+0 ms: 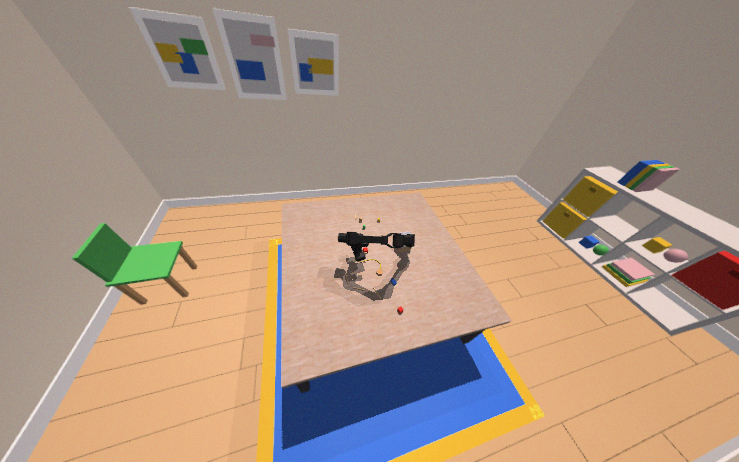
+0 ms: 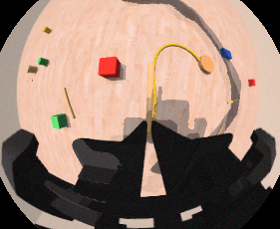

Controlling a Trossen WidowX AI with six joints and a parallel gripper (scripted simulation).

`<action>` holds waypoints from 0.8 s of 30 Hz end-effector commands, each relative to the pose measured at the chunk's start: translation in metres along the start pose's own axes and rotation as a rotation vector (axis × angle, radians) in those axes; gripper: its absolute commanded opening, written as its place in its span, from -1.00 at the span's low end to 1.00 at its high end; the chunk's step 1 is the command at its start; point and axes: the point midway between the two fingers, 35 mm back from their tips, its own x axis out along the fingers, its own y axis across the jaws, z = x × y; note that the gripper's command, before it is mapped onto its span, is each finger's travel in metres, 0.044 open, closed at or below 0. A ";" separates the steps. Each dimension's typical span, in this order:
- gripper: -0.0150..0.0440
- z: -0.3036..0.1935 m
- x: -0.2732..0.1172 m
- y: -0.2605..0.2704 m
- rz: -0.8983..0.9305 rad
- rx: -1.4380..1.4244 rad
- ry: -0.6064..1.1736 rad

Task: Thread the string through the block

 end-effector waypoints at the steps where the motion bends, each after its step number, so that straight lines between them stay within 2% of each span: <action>1: -0.49 -0.006 0.001 0.002 -0.007 0.007 0.008; 24: -0.49 -0.034 -0.004 0.008 -0.007 0.010 0.055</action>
